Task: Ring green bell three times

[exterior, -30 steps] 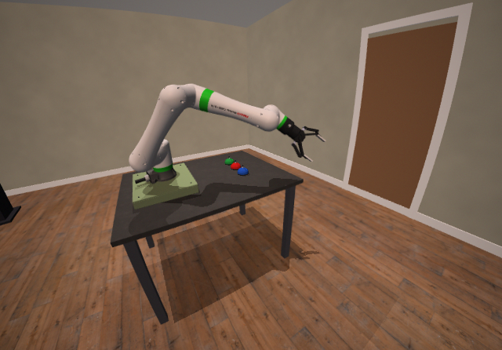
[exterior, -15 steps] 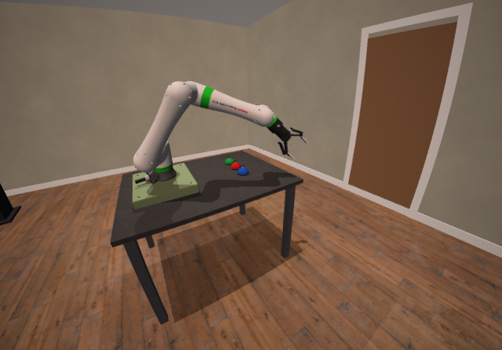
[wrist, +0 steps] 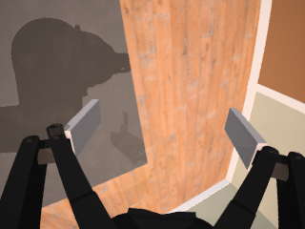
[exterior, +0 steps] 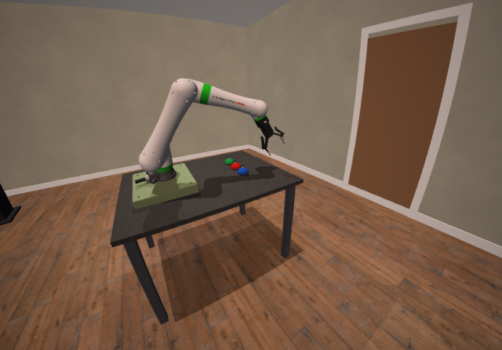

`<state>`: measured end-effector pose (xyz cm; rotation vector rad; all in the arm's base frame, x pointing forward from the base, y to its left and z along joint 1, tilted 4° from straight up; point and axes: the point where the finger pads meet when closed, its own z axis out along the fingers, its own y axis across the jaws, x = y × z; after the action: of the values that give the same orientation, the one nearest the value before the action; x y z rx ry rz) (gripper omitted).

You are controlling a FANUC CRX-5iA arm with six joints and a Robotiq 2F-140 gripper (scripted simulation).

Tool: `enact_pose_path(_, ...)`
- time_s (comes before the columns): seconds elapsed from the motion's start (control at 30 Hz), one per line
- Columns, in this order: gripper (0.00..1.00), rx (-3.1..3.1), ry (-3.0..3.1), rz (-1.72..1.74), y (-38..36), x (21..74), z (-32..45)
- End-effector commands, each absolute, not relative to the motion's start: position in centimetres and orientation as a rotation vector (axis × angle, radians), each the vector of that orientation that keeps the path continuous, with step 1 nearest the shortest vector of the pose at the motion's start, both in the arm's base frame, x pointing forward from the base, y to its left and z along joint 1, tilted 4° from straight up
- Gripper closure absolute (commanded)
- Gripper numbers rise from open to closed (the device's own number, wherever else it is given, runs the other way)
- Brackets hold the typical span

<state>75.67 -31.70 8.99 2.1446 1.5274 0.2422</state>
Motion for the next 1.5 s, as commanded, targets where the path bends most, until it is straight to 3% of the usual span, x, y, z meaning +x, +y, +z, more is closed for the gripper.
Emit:
enact_pose_path(0.0, 0.0, 2.277, 1.674, 0.169, -24.8, 73.3, 8.1)
enact_pose_path(0.27, 0.0, 2.309, 1.719, 0.138, -16.6, 70.6, 7.4)
enact_pose_path(0.3, 0.0, 2.335, 1.761, 0.105, -12.7, 68.7, 7.1)
enact_pose_path(0.77, 0.0, 2.432, 1.945, -0.11, 4.5, 55.9, 7.5)
enact_pose_path(0.93, 0.0, 2.432, 1.945, -0.11, 4.5, 55.9, 7.5)
enact_pose_path(0.97, 1.0, 2.432, 1.945, -0.11, 4.5, 55.9, 7.5)
enact_pose_path(1.47, 1.0, 2.432, 1.945, -0.11, 4.5, 55.9, 7.5)
